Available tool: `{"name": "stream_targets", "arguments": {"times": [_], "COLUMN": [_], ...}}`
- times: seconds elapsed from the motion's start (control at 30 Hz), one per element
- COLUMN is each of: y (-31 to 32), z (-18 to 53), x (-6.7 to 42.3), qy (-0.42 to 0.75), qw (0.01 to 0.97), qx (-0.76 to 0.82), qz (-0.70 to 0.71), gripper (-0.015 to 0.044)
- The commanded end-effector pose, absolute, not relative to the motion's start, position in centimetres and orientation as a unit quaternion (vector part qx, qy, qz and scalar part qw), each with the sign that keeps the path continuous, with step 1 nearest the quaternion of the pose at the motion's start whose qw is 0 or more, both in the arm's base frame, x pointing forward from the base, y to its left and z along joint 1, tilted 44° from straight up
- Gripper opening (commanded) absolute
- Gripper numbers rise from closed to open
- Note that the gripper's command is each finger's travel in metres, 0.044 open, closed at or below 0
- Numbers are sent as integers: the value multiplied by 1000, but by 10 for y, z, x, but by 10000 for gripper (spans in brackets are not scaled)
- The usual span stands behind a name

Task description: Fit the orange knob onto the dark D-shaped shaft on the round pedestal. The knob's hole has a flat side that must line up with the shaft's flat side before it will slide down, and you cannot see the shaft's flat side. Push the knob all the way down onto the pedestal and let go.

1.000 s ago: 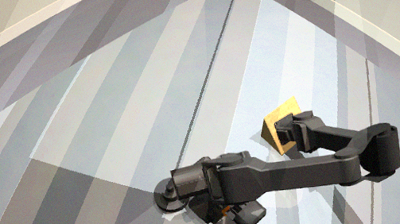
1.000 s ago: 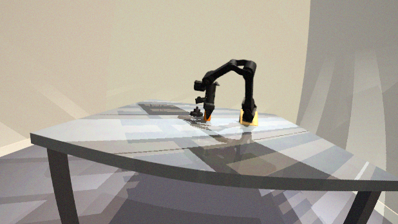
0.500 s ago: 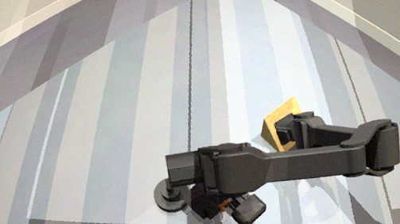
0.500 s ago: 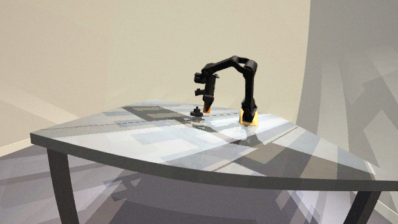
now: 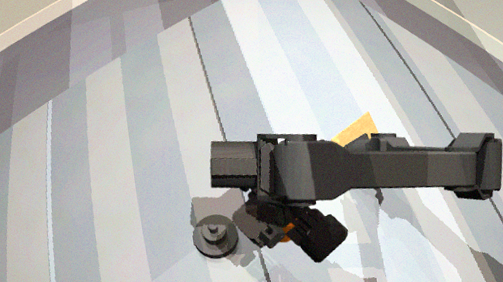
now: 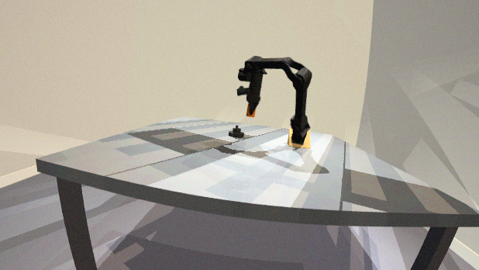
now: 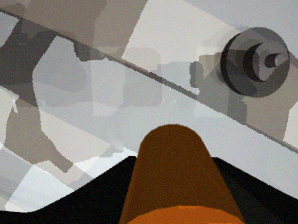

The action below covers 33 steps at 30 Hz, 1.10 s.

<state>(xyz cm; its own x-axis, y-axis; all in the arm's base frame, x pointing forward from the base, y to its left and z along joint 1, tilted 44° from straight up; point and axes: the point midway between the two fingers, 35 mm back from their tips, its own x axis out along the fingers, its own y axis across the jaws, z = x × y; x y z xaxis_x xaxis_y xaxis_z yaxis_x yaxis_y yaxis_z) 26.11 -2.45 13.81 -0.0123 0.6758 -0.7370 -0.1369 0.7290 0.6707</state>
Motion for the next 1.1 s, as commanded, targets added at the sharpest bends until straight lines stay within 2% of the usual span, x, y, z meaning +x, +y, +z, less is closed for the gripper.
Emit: {"name": "stream_targets", "arguments": {"times": [0.0, 1.07], "y": [-33, -58], "z": [149, 82], "x": [259, 315], "qy": [641, 648], "qw": [675, 664], "qx": [206, 205], "qz": [302, 313], "gripper": [0, 0]}}
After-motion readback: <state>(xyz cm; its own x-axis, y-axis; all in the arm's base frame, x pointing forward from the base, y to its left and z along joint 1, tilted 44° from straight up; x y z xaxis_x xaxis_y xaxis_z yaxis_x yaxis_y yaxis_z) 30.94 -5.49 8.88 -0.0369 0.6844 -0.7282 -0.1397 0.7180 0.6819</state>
